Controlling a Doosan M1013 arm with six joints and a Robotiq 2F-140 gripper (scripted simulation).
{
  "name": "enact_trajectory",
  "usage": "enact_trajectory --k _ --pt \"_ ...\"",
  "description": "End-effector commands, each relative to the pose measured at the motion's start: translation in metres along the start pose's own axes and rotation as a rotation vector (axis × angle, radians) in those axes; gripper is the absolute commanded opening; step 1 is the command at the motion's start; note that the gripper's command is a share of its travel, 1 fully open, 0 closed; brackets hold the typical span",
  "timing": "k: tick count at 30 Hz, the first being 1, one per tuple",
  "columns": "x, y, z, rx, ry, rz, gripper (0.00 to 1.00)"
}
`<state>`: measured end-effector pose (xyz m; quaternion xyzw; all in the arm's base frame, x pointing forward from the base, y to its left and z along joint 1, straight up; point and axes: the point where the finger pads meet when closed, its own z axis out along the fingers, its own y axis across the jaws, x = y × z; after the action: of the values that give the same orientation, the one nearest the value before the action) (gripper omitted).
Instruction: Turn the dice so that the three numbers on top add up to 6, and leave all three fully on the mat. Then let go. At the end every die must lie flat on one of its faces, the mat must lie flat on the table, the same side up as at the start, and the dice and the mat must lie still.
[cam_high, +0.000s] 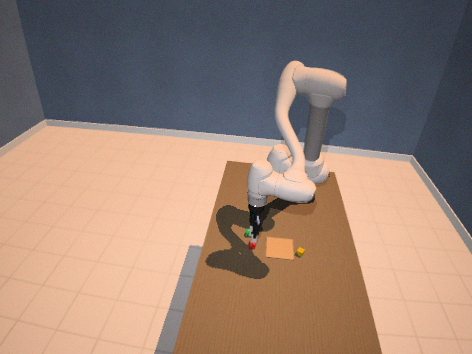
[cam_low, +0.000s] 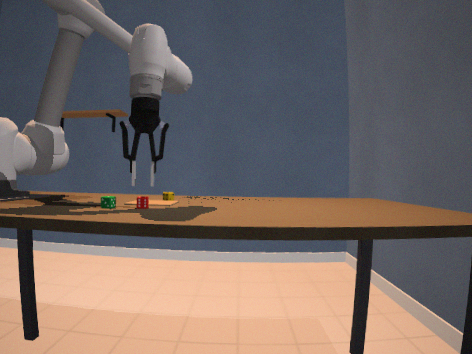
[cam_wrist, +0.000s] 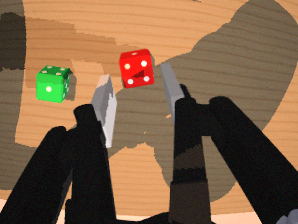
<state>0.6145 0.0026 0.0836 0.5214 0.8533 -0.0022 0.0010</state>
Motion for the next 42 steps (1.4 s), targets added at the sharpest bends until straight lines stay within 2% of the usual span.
enact_trajectory --k 1,18,42 --pt "0.0 0.0 0.005 0.0 0.0 0.0 0.28" --pt "0.0 0.0 0.02 0.0 0.0 0.0 0.28" --pt "0.0 0.0 0.021 0.0 0.0 0.0 0.28"
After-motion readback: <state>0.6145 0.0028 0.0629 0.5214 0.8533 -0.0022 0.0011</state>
